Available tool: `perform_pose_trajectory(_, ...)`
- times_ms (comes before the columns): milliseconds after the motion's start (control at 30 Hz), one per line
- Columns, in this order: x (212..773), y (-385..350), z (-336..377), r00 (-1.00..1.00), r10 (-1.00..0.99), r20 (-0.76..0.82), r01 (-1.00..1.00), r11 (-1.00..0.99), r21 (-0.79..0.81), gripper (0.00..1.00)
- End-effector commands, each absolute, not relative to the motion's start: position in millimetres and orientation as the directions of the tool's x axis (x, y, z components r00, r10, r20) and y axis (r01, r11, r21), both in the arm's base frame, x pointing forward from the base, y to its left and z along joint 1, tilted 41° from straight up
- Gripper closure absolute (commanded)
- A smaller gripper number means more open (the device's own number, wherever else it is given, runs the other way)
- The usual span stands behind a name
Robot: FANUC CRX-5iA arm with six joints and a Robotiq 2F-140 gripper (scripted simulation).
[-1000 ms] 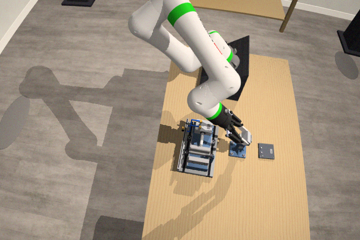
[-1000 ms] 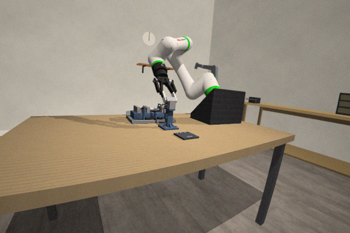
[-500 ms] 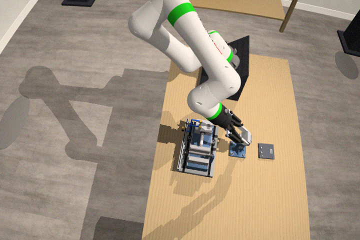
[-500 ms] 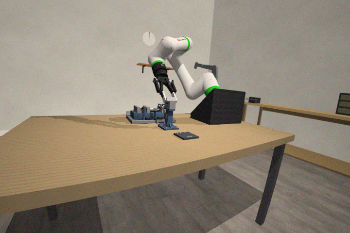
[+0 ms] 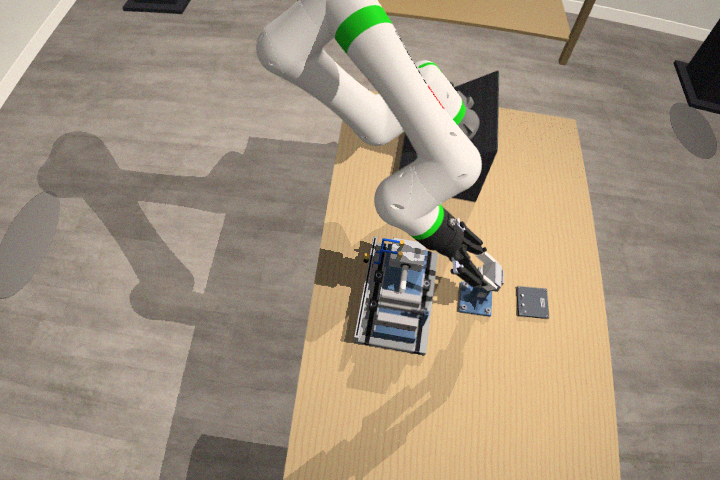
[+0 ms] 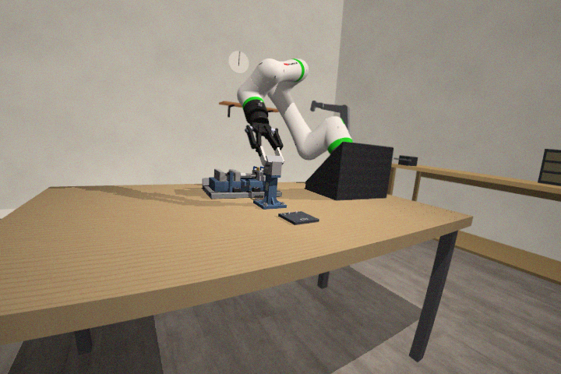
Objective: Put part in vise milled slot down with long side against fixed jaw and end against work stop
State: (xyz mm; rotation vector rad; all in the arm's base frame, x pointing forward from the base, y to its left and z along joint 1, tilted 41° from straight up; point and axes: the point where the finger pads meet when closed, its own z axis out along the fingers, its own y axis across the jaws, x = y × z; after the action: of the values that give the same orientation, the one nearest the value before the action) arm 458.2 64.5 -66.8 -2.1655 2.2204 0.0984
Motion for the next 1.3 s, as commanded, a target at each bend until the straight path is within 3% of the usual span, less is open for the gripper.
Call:
perform_pose_trajectory(0,458.2,64.7,-66.8,-0.025,-0.997,-0.072,-1.0,0.024,0.019,1.0)
perform_pose_trajectory(1267,458.5,70.5,-60.1,-0.025,-0.997,-0.072,-1.0,0.024,0.019,1.0)
